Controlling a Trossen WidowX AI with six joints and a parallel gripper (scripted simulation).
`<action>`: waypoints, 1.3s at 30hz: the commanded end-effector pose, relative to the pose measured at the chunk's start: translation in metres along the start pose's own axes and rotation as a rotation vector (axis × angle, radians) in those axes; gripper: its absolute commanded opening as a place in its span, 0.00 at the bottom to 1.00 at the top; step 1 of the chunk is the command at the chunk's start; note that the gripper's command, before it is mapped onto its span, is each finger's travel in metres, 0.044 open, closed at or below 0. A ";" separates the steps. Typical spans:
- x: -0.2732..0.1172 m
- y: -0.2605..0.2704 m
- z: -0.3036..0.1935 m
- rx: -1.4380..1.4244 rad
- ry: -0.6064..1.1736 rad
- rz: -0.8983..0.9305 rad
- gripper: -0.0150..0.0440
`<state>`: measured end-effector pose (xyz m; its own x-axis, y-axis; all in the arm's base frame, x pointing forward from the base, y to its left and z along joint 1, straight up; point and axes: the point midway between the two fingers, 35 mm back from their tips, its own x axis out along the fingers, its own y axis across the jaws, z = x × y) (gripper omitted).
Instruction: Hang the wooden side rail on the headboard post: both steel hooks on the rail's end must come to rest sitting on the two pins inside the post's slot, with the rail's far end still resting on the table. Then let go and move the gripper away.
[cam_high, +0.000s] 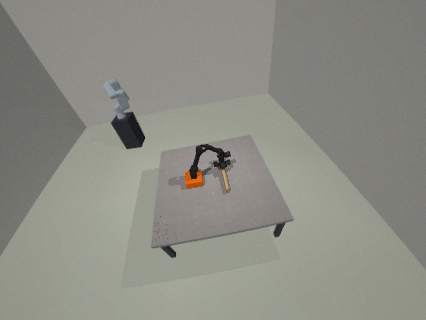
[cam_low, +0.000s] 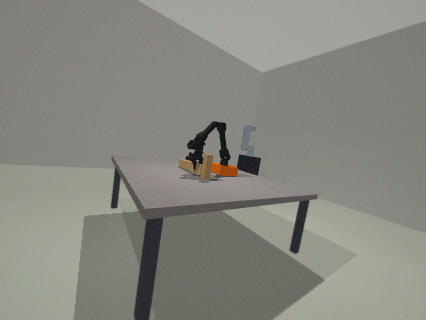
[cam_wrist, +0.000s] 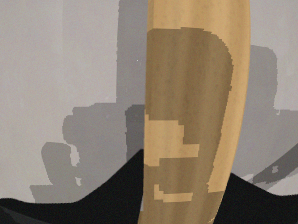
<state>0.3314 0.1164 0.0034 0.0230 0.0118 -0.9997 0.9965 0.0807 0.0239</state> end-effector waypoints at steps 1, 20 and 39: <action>0.000 0.000 -0.003 -0.003 0.006 0.005 0.25; -0.003 0.001 -0.005 -0.003 0.006 0.005 0.25; -0.002 0.002 -0.007 -0.003 0.006 0.005 0.25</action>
<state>0.3307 0.1210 0.0039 0.0202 0.0131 -0.9997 0.9963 0.0833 0.0212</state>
